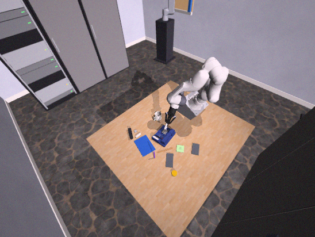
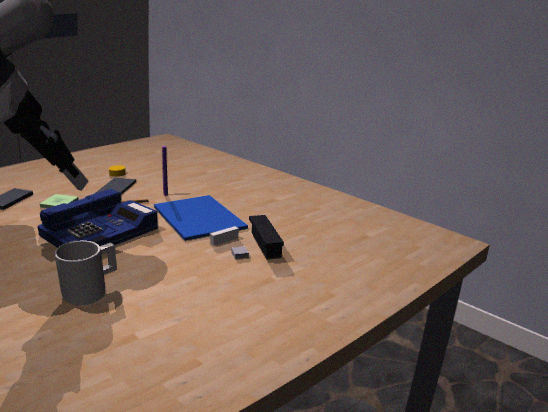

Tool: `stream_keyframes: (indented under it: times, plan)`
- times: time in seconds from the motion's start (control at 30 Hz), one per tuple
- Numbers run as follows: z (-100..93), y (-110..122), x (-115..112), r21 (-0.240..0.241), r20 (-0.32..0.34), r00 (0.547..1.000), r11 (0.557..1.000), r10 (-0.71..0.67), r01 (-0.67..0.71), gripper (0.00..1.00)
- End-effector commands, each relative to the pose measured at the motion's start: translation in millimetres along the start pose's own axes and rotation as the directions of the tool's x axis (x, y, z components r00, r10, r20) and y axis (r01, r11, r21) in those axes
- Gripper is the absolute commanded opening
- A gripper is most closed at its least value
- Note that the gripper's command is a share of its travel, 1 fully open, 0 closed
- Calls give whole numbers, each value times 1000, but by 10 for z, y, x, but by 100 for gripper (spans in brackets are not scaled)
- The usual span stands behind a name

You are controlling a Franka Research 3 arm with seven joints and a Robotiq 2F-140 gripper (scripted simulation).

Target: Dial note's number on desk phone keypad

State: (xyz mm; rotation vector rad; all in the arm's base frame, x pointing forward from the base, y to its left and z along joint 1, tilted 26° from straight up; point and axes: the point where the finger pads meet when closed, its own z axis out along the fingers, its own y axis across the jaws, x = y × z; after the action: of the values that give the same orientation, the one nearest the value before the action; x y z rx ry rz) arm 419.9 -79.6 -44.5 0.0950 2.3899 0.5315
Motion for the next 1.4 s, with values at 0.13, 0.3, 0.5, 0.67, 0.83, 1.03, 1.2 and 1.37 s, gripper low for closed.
stream_keyframes:
  times: [0.13, 0.3, 0.5, 0.67, 0.83, 1.03, 1.2, 1.37]
  plan:
    - [137, -15, 116, 5, -12, 997, 997, 75, -75, 0]
    - [285, -7, 222, 5, -12, 997, 997, 75, -75, 0]
    - [399, -2, 304, 5, -12, 997, 997, 75, -75, 0]
    - [503, 4, 378, 5, -12, 997, 997, 75, -75, 0]
    - [546, 6, 409, 5, -12, 997, 997, 75, -75, 0]
    - [549, 6, 411, 5, -12, 997, 997, 75, -75, 0]
    - [559, 6, 418, 5, -13, 997, 997, 75, -75, 0]
    - [587, 8, 439, 5, -13, 997, 997, 75, -75, 0]
